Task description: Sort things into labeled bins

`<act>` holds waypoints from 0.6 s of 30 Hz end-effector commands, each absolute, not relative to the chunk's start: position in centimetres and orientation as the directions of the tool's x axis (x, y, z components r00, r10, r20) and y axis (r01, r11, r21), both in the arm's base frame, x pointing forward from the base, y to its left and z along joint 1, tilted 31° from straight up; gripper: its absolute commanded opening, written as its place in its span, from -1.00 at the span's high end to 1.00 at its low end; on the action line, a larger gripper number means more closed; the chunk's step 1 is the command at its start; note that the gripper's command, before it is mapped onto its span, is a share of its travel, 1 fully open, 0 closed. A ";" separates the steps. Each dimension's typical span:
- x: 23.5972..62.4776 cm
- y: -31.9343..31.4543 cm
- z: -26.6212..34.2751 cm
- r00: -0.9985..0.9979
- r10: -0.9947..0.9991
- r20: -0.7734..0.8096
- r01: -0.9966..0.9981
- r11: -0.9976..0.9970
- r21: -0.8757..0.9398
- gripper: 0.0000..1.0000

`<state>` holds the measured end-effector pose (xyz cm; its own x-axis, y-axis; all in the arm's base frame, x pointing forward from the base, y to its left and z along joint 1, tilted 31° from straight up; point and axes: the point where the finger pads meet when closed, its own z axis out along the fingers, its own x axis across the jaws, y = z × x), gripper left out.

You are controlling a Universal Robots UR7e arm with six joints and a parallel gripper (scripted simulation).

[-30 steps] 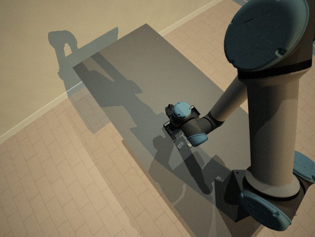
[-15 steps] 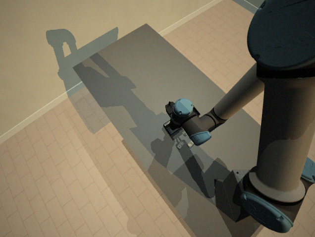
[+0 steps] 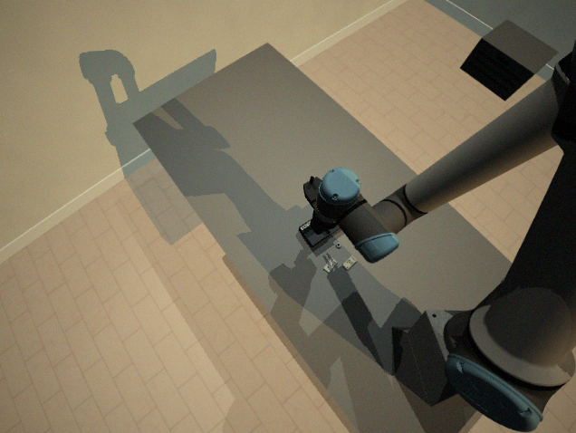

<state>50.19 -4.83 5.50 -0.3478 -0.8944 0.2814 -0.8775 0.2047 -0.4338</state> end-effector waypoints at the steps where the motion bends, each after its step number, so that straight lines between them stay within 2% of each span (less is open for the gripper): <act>1: 48.7 -3.0 9.7 -0.349 -0.894 0.281 -0.879 0.208 -0.429 0.39; 4: 47.9 -2.0 11.9 -0.349 -0.894 0.281 -0.879 0.208 -0.429 0.39; 17: 47.8 -1.9 12.0 -0.349 -0.894 0.281 -0.879 0.208 -0.429 0.39; 18: 47.5 -2.6 11.6 -0.304 -0.903 0.302 -0.895 0.163 -0.415 -0.50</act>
<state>47.84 -1.96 11.89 -0.3486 -0.8941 0.2812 -0.8785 0.2071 -0.4306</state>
